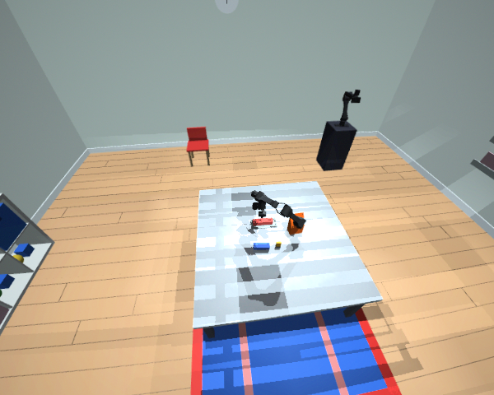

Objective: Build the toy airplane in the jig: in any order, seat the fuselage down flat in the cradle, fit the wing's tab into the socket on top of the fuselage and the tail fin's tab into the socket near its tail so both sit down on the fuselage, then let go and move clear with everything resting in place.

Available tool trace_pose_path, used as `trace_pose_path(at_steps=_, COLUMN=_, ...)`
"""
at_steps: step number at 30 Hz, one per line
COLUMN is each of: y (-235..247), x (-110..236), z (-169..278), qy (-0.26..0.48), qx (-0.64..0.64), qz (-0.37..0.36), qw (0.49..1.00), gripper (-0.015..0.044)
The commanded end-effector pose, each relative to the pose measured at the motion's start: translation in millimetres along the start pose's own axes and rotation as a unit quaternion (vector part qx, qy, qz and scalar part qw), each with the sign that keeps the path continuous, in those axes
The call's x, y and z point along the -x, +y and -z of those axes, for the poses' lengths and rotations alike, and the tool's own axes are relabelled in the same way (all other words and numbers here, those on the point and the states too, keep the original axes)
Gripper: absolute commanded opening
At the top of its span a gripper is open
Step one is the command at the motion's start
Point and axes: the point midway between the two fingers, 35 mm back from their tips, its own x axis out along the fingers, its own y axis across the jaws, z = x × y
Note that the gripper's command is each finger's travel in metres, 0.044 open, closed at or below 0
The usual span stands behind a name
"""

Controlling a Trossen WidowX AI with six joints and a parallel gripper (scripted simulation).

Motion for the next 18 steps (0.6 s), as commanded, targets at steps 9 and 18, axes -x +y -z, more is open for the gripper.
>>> trace_pose_path(at_steps=9, y=207, x=-16, z=-17, qy=-0.001, qx=0.011, qz=-0.003, qw=1.0, gripper=0.044)
trace_pose_path(at_steps=18, y=252, x=-22, z=-3, qy=0.005, qx=0.013, qz=-0.015, qw=1.0, gripper=0.044)
